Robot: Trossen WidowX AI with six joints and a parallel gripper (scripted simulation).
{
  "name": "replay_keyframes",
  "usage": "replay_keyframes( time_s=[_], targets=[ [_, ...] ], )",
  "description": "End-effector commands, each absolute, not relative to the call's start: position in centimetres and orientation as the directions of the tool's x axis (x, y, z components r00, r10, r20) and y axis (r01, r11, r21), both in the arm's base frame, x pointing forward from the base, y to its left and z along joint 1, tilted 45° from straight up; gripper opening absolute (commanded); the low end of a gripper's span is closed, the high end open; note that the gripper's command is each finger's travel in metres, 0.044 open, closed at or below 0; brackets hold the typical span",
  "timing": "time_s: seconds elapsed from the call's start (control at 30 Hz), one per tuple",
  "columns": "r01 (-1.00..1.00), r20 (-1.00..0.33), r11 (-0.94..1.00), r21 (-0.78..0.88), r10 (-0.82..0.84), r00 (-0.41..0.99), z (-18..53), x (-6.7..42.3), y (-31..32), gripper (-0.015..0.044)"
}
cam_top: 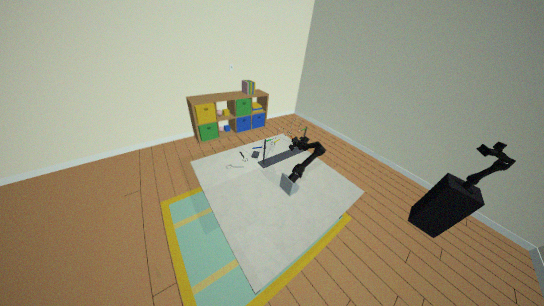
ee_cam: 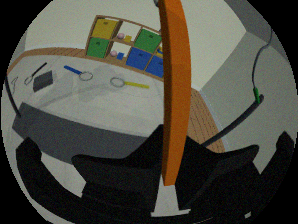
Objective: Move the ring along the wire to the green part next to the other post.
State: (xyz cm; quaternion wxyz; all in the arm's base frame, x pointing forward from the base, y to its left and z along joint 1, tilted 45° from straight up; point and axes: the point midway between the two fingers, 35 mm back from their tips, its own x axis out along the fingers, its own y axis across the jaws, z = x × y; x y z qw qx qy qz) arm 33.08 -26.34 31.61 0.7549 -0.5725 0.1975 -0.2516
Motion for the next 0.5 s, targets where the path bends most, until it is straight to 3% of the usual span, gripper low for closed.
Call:
replay_keyframes(
  time_s=[0.0,0.47],
  targets=[
    [0.163,-0.062,0.312,-0.936,-0.603,0.795,30.0,33.1,-25.8,-0.015],
    [0.189,-0.181,0.528,-0.828,-0.571,0.801,26.4,33.5,-23.7,-0.015]
  ],
)
